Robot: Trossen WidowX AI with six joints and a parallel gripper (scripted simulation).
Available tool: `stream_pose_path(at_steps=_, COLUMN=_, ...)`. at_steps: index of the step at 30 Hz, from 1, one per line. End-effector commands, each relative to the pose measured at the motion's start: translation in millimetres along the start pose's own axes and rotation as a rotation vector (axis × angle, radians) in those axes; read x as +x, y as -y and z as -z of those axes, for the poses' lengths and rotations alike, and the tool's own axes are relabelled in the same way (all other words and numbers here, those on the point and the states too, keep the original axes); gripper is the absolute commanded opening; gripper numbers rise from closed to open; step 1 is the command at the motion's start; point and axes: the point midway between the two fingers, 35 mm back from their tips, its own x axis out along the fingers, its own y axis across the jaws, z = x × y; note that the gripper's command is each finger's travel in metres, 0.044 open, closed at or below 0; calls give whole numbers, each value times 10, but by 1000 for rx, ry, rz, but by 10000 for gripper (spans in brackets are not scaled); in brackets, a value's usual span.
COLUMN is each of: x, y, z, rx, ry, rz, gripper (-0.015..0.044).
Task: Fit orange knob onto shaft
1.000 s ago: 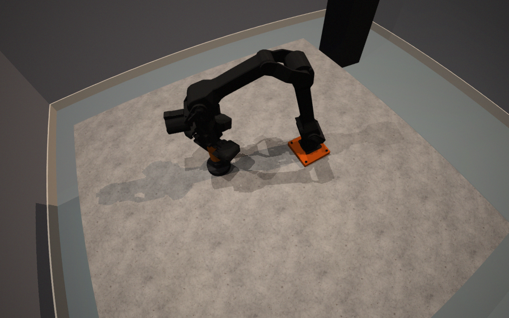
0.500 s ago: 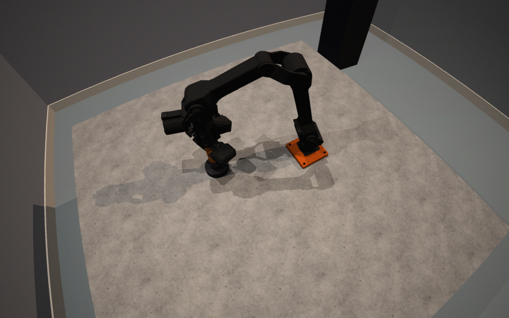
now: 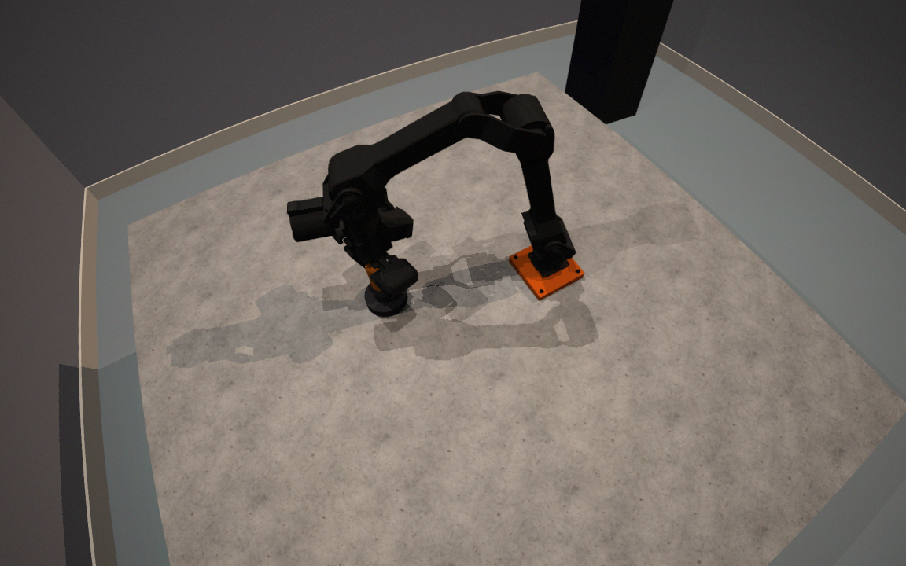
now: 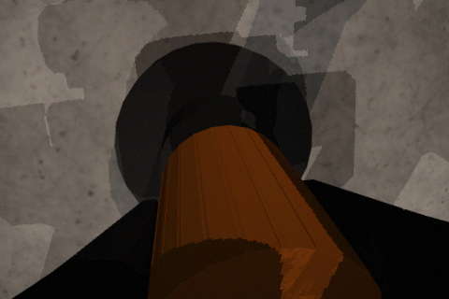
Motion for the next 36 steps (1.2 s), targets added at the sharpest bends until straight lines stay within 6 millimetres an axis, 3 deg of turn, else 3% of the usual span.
stream_pose_path(at_steps=1, x=3, y=4, z=-7, rx=4, ry=-4, rz=-2, gripper=0)
stream_pose_path(at_steps=12, x=-44, y=1, z=-5, rx=13, ry=-4, rz=-2, gripper=0)
stream_pose_path(at_steps=19, x=-54, y=-12, z=14, rx=214, ry=-4, rz=-2, gripper=0)
stream_pose_path(at_steps=36, x=3, y=1, z=-7, rx=214, ry=-4, rz=-2, gripper=0)
